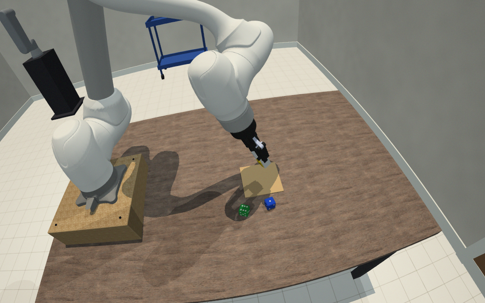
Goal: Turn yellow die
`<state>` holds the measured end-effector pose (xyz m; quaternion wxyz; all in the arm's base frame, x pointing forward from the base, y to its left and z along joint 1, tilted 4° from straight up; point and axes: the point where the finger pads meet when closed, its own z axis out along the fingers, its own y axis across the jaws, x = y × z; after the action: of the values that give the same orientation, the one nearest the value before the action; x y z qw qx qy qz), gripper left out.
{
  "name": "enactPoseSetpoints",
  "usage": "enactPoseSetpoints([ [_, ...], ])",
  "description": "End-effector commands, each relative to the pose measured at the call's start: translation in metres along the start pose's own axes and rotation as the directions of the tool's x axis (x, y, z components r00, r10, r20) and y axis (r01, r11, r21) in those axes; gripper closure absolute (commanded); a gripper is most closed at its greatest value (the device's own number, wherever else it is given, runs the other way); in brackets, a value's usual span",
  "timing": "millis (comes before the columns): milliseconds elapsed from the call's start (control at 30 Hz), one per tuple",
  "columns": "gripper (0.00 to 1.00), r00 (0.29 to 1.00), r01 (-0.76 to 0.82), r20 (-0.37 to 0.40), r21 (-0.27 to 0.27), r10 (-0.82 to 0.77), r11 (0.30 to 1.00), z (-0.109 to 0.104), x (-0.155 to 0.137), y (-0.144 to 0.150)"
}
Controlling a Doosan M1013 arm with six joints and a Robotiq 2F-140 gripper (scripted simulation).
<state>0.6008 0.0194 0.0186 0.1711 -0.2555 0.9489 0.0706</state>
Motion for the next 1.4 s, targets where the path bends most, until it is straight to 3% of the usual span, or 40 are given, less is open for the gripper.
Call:
enactPoseSetpoints([
  [0,0.84,0.988,0.017,0.154,-0.042,-0.01,0.999,0.002,0.001,0.004],
  [67,0.84,0.988,0.017,0.154,-0.042,-0.01,0.999,0.002,0.001,0.004],
  [167,0.84,0.97,0.018,0.243,-0.045,-0.006,0.999,0.003,0.004,0.005],
  [567,0.84,0.901,0.015,0.435,-0.035,0.001,0.999,0.002,0.006,0.002],
  [667,0.84,0.9,0.015,0.435,-0.034,0.001,0.999,0.002,0.006,0.002],
  [767,0.84,0.848,0.017,0.53,-0.04,0.007,0.999,0.004,0.009,0.004],
  [1000,0.84,0.76,0.018,0.65,-0.039,0.012,0.999,0.005,0.013,0.003],
  [1367,0.84,0.742,0.016,0.67,-0.035,0.012,0.999,0.005,0.014,0.002],
])
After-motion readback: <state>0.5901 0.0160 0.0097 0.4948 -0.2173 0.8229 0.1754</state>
